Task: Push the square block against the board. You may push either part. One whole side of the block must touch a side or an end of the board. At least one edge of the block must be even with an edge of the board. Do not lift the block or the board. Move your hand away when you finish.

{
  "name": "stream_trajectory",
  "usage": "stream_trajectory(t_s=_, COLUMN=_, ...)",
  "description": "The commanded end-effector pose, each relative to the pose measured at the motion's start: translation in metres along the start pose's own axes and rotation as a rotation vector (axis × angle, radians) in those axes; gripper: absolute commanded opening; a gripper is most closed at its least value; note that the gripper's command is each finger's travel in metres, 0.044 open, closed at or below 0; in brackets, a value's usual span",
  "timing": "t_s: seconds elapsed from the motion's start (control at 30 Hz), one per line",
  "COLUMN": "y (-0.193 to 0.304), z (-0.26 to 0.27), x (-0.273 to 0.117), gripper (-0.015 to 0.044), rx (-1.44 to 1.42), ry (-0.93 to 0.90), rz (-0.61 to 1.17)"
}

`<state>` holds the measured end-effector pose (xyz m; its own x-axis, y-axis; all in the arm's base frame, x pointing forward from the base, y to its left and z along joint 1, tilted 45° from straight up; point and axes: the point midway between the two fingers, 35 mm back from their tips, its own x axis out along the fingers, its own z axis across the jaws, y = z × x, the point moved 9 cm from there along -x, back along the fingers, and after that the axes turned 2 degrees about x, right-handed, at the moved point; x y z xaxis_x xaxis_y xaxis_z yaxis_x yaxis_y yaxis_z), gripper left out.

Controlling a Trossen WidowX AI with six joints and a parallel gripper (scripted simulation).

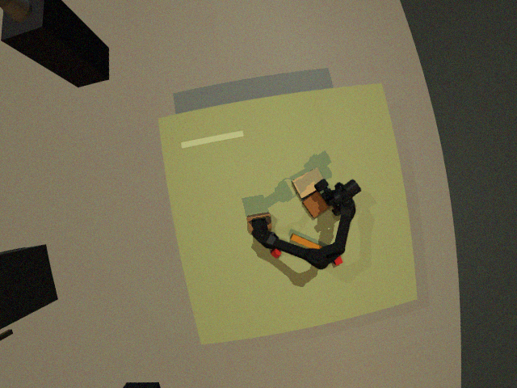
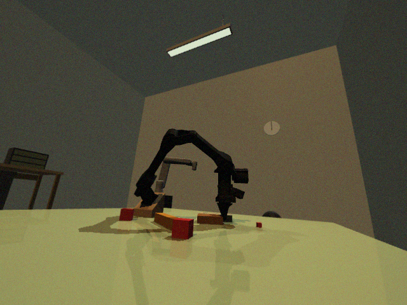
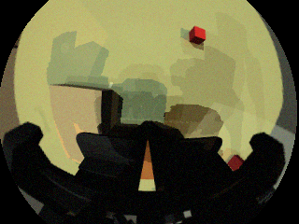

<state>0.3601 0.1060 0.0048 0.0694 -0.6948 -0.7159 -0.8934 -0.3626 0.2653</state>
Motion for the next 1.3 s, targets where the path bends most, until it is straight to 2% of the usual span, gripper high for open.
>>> stream_trajectory(t_s=0.0, y=0.010, z=0.001, x=0.005, gripper=0.0000, rx=-0.013, ry=0.001, rz=0.020)
stream_trajectory(t_s=1.27, y=-0.044, z=0.001, x=0.005, gripper=0.0000, rx=-0.010, ry=0.001, rz=0.017)
